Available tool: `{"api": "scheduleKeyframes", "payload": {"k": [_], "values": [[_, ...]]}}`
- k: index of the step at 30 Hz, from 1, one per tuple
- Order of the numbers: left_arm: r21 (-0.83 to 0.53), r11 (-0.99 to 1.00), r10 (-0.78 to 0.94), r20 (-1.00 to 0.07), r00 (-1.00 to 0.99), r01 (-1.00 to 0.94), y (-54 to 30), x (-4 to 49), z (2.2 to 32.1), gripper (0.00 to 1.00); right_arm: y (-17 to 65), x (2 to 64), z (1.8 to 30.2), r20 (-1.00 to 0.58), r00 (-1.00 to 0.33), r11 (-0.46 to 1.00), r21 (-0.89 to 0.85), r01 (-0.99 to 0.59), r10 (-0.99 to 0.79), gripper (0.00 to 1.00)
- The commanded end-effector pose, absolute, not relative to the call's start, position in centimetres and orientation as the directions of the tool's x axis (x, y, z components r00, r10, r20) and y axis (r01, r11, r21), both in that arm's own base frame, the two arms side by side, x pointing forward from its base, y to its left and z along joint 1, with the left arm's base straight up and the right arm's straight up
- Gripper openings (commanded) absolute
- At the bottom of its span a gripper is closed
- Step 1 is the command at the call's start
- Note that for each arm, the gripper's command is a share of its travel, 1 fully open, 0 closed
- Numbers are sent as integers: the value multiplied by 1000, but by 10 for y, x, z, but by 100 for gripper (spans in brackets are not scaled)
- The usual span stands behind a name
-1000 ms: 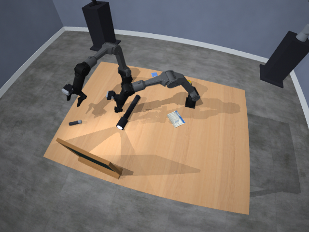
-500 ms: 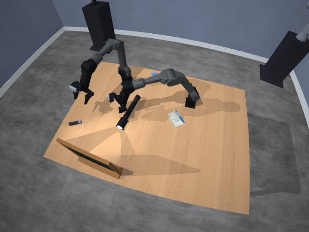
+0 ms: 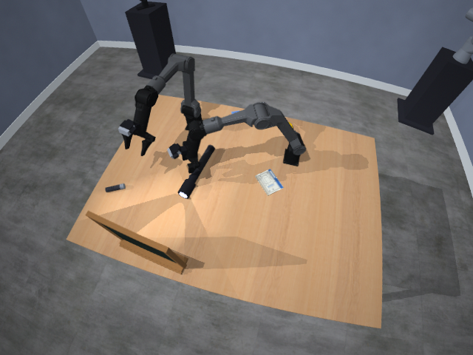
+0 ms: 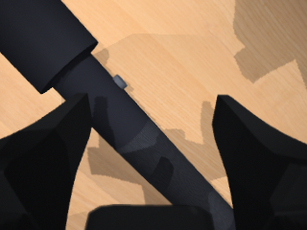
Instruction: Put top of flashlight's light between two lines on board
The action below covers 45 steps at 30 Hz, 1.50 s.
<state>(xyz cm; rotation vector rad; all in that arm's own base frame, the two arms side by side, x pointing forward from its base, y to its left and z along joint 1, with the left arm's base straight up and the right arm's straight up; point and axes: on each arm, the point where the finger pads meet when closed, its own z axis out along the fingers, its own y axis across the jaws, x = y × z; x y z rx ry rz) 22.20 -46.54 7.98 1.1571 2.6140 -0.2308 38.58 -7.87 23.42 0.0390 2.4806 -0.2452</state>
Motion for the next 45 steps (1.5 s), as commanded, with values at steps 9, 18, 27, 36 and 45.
{"api": "scheduleKeyframes", "payload": {"k": [9,18,27,36,45], "values": [[1,800,570,-317,-758,601,-455,219,76,100,-56,362,226,-617,-786,990,-127,64,-28,100],[21,877,457,-342,-821,479,-448,217,74,100,-40,341,217,-626,-780,994,-95,46,-24,100],[31,951,294,-402,-867,308,-439,214,74,100,-19,313,202,-636,-771,998,-50,23,-14,100],[18,978,193,-446,-874,207,-435,213,75,100,-8,295,190,-641,-768,1000,-23,10,-7,100],[0,991,117,-479,-870,133,-432,213,77,100,0,280,181,-644,-765,1000,0,0,0,100]]}}
